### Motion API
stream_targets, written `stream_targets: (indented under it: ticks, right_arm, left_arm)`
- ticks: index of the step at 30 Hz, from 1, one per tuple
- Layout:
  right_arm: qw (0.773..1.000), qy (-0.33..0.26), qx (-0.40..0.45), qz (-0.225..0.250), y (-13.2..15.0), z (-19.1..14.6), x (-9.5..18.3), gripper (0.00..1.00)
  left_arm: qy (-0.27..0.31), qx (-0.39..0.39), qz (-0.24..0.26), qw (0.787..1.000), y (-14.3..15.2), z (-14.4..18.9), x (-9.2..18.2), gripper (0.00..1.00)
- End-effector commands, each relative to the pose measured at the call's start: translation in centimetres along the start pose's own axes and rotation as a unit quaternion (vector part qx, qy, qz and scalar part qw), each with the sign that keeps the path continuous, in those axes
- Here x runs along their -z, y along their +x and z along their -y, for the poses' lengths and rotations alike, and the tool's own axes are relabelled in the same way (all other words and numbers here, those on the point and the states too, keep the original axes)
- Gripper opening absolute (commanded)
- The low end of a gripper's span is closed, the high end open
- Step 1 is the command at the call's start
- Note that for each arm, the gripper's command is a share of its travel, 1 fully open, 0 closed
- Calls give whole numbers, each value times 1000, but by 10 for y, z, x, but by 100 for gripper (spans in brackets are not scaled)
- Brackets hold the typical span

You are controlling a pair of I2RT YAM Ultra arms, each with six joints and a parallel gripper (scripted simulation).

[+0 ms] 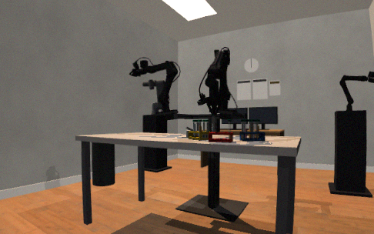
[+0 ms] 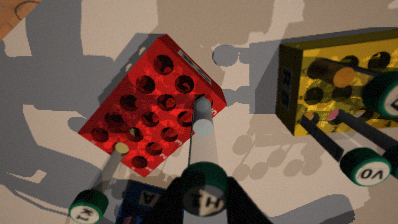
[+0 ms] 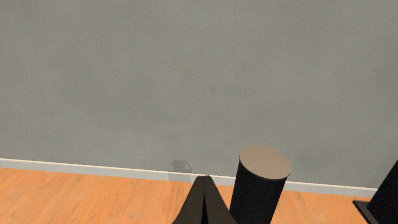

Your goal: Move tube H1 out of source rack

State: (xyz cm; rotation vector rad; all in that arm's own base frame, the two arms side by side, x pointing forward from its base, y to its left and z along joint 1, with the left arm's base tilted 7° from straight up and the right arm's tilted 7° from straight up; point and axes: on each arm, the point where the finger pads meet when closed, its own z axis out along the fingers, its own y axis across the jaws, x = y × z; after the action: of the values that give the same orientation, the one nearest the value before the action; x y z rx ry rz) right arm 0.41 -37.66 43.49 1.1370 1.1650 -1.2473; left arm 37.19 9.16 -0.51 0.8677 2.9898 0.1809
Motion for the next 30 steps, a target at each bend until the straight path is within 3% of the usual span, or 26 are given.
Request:
stream_targets:
  ticks: [1,5,12,15,30]
  right_arm:
    - [1000,11,-6,14,-21,7,11,0]
    - [1000,11,-6,14,-21,7,11,0]
    - [1000,11,-6,14,-21,7,11,0]
    - [1000,11,-6,14,-21,7,11,0]
    - [1000,11,-6,14,-21,7,11,0]
  left_arm:
    - [-4,-6,2,1000,-2,3,-6,0]
    - [-20,-4,19,1000,-10,-6,7,0]
    - [-2,-7,1,1000,-2,4,-12,0]
    - [-13,-5,12,1000,-7,-1,-4,0]
    - [-4,-6,3,1000,-1,3,-18,0]
